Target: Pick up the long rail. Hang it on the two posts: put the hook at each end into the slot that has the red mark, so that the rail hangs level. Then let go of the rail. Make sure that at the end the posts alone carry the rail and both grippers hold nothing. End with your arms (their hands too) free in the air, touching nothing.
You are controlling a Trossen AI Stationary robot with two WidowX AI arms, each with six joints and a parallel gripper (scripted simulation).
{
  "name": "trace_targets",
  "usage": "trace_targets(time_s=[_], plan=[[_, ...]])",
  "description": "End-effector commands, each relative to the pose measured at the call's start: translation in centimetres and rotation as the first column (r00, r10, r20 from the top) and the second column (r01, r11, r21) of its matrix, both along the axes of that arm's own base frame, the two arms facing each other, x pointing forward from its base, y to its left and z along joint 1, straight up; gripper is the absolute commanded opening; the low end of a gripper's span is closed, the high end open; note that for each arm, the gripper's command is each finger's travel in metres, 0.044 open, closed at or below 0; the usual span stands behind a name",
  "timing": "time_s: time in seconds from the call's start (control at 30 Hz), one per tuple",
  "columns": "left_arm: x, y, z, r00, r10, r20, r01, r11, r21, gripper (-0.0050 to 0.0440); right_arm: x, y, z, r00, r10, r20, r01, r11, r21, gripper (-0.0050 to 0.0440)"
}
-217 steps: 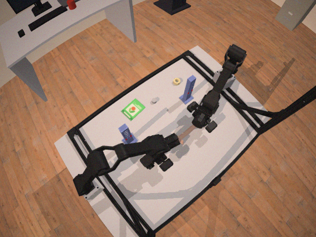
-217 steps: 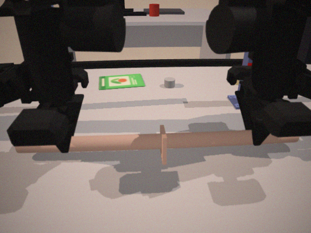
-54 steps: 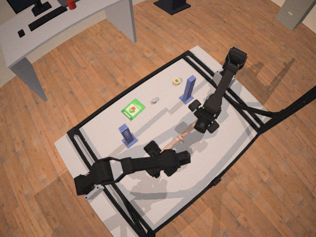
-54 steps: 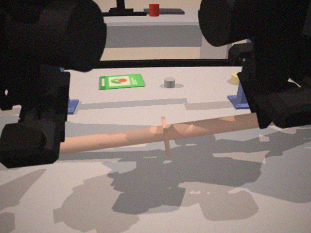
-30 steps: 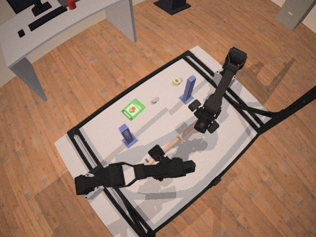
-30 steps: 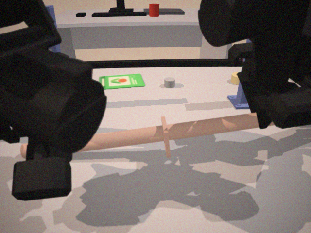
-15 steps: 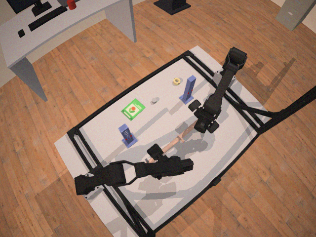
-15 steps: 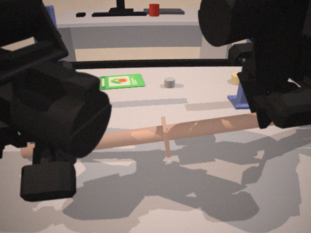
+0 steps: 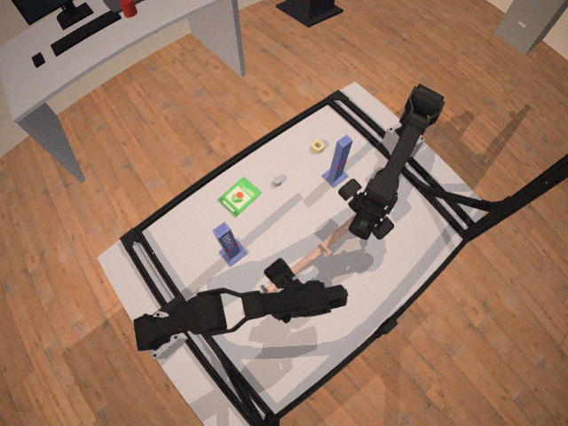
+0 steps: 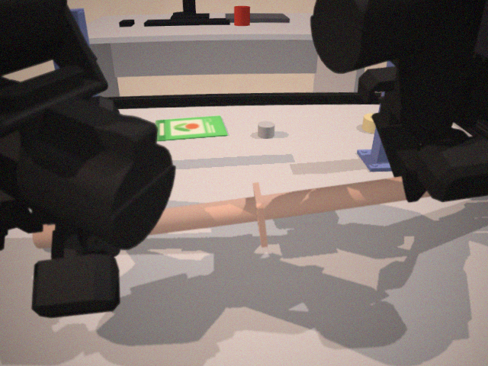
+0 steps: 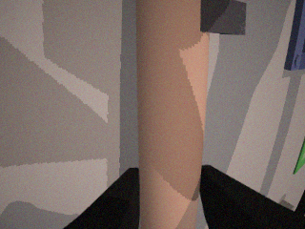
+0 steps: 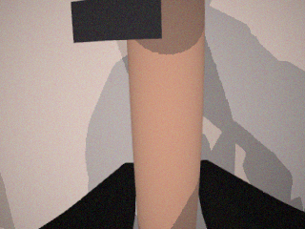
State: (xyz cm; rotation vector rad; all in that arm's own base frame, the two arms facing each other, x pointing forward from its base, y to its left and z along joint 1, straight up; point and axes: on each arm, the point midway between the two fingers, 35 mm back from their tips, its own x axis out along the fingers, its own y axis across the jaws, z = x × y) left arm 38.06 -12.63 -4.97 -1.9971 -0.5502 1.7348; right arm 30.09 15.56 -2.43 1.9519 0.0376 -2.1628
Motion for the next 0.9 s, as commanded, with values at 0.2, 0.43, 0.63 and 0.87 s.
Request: trace_targets(time_s=[0.2, 0.43, 0.63, 0.87], plan=[[-0.2, 0.2, -0.4, 1.000, -0.002, -0.011, 0.002, 1.000, 0.008, 0.0000, 0.1, 0.0, 0.1, 1.000, 0.000, 0.005, 0.000, 1.000, 0.000, 0.0000], [-0.2, 0.2, -0.4, 1.000, -0.002, -0.011, 0.002, 1.000, 0.008, 0.0000, 0.1, 0.0, 0.1, 1.000, 0.000, 0.005, 0.000, 1.000, 0.000, 0.0000], [-0.2, 0.1, 0.1, 1.000, -0.001, -0.026, 0.001, 1.000, 0.008, 0.0000, 0.1, 0.0, 0.1, 1.000, 0.000, 0.020, 0.000, 1.000, 0.003, 0.0000], [-0.2, 0.0, 2.0, 0.997, 0.001, -0.075, 0.000, 1.000, 0.008, 0.0000, 0.0, 0.1, 0.2, 0.997, 0.000, 0.072, -0.001, 1.000, 0.013, 0.0000]])
